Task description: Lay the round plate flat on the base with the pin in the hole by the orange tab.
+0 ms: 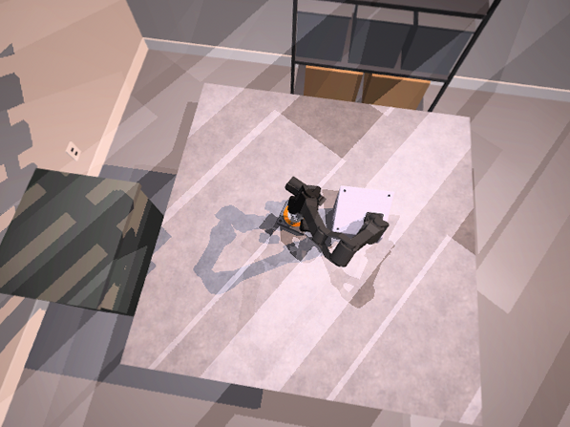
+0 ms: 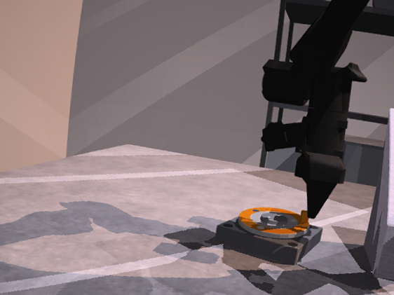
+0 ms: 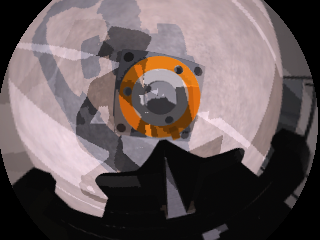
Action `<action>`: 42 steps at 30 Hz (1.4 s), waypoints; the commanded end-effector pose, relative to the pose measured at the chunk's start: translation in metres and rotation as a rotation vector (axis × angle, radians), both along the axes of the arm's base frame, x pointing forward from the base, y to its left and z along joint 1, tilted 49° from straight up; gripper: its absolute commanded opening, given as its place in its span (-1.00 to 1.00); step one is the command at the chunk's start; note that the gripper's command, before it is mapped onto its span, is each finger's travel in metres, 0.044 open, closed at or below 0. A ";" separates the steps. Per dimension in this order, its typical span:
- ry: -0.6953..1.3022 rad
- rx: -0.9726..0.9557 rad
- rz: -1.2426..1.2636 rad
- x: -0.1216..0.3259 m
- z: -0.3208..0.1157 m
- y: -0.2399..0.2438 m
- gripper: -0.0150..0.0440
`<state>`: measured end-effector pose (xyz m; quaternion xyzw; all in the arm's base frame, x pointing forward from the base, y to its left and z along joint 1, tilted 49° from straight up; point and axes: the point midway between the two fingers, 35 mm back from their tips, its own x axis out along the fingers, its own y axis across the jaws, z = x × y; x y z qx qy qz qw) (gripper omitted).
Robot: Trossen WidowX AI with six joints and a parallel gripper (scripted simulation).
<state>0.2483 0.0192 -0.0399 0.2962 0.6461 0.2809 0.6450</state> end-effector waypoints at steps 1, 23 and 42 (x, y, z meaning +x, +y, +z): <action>-0.001 0.005 -0.009 0.001 -0.003 0.003 -0.49; -0.002 0.004 -0.009 0.005 -0.024 -0.015 -0.49; -0.003 0.003 -0.009 0.018 -0.036 -0.029 -0.49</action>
